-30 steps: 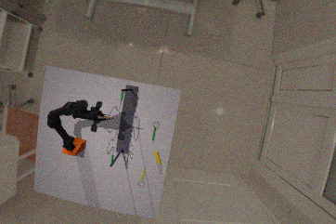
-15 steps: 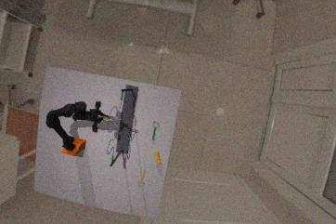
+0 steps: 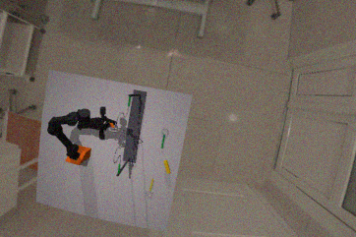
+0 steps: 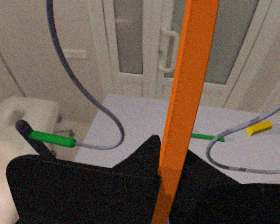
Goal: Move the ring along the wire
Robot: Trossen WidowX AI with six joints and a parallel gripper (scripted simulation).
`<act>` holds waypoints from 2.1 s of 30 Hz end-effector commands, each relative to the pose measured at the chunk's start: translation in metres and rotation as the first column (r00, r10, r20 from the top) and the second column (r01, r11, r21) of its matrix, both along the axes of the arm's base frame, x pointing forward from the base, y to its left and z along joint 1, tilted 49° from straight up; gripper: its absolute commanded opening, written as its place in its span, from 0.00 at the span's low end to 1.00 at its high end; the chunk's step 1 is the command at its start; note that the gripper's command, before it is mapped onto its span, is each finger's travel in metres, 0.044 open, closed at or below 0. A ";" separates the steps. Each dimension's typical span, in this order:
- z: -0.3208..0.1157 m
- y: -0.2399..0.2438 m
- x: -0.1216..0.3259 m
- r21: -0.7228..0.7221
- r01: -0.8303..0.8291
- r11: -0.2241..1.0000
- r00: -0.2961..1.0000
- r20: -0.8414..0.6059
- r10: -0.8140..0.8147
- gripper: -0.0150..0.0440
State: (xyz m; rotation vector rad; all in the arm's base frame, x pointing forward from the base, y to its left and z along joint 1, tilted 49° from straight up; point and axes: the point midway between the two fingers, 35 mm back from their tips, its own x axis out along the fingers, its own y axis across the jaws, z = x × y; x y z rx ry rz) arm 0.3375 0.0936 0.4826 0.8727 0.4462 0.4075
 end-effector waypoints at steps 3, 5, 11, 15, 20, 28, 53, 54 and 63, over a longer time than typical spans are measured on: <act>0.000 0.001 0.000 0.072 -0.005 0.997 1.000 -0.009 0.006 0.00; 0.000 0.002 0.000 0.098 -0.006 0.995 1.000 -0.010 0.008 0.00; 0.002 0.003 0.000 0.174 -0.010 0.985 1.000 -0.013 0.012 0.00; 0.004 0.004 0.000 0.224 -0.012 0.975 1.000 -0.015 0.015 0.00; 0.005 0.004 0.000 0.286 -0.014 0.958 1.000 -0.017 0.019 0.00; 0.008 0.005 -0.001 0.382 -0.016 0.924 0.999 -0.020 0.026 0.00; 0.018 0.007 -0.001 0.653 -0.018 0.757 0.999 -0.024 0.044 0.00; 0.018 0.007 -0.001 0.663 -0.017 0.749 0.999 -0.024 0.045 0.00; 0.022 0.007 -0.001 0.744 -0.015 0.668 0.998 -0.025 0.051 0.00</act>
